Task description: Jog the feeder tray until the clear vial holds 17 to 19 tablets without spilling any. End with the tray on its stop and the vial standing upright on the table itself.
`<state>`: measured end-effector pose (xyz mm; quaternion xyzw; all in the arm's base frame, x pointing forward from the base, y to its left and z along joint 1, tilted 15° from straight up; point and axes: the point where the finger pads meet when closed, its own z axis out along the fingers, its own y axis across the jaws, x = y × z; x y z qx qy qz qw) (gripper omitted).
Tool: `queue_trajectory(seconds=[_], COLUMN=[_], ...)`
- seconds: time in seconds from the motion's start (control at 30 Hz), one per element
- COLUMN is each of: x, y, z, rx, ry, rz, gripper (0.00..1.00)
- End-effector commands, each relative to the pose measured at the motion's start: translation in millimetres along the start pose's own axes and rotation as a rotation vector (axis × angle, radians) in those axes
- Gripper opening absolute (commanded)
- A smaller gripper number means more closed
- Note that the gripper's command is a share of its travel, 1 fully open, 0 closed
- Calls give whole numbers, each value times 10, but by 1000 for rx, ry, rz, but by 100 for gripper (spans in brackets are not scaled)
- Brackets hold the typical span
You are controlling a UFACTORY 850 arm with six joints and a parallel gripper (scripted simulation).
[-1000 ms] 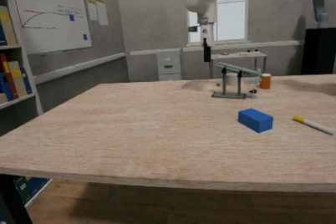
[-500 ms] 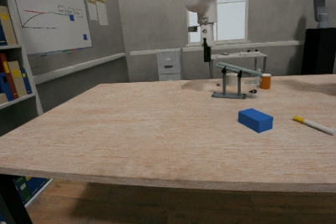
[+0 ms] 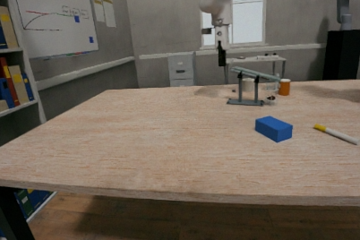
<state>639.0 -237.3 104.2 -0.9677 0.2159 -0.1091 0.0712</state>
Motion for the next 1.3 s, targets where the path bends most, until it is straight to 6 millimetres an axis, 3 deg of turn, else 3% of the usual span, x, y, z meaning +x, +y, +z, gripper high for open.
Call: queue_trajectory(seconds=[0.0,0.43,0.67,1.03,1.27], x=[11,11,11,10,10], y=[-1,-1,-1,-1,-1], z=[-10,-40,-146,-475,-537], rx=[0,0,0,0,0], ry=[2,2,2,2,2], rz=[0,0,0,0,0], gripper=[0,0,0,0,0])
